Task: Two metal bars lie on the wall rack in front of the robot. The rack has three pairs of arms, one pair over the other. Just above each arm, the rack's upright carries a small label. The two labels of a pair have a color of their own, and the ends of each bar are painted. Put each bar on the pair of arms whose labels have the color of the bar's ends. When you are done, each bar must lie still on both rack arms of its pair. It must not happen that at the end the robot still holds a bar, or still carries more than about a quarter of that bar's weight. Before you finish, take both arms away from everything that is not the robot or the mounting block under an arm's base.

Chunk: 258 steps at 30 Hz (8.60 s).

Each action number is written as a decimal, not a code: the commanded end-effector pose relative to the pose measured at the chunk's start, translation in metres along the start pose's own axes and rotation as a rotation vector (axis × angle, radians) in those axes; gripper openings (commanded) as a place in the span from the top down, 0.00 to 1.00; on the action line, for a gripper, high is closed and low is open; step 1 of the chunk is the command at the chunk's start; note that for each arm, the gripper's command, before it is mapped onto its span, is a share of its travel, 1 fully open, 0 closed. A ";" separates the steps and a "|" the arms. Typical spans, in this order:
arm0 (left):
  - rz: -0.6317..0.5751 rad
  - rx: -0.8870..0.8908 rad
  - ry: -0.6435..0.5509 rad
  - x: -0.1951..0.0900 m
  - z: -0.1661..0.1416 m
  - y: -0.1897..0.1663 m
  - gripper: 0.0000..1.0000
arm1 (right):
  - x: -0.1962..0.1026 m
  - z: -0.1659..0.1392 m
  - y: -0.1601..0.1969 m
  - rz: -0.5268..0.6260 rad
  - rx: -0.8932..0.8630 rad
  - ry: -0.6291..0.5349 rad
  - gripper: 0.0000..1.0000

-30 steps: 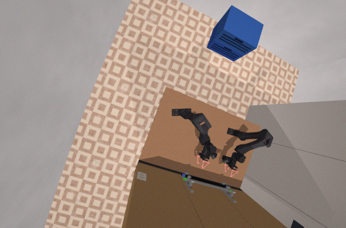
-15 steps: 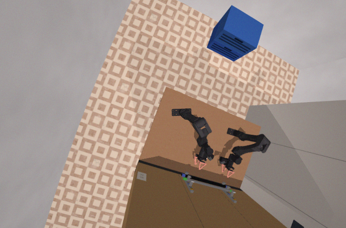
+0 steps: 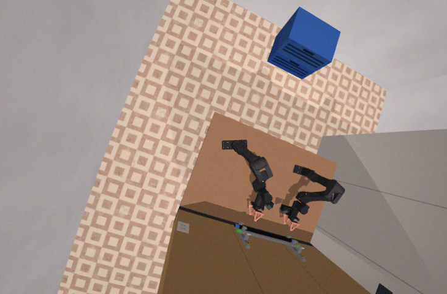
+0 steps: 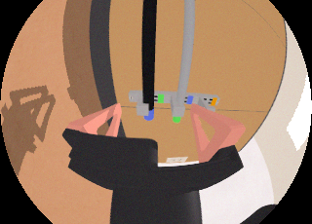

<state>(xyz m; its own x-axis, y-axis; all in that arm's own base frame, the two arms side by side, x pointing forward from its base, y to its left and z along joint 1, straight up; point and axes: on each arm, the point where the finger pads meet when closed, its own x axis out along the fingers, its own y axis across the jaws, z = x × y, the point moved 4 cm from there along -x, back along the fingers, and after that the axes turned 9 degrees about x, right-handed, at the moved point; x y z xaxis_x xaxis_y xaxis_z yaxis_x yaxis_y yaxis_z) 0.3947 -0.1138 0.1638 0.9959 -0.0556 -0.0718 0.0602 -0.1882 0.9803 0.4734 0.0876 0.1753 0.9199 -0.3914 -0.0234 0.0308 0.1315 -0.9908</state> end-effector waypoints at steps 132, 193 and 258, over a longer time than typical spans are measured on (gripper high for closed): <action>0.072 -0.028 0.008 0.014 -0.018 0.094 0.00 | 0.017 0.014 -0.082 -0.022 0.024 -0.009 0.00; 0.072 -0.028 0.008 0.010 -0.030 0.156 0.00 | 0.016 0.022 -0.145 -0.022 0.024 -0.009 0.00; 0.072 -0.028 0.008 0.020 -0.008 0.038 0.22 | 0.020 0.006 -0.025 -0.022 0.024 -0.009 0.23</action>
<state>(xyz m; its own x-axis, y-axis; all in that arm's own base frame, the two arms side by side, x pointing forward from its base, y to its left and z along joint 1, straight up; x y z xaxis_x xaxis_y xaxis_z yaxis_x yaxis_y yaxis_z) 0.4163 -0.1193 0.1967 0.9966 -0.0645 -0.0507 0.0383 -0.1797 0.9830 0.4931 0.0858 0.2071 0.9237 -0.3829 -0.0127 0.0429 0.1363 -0.9897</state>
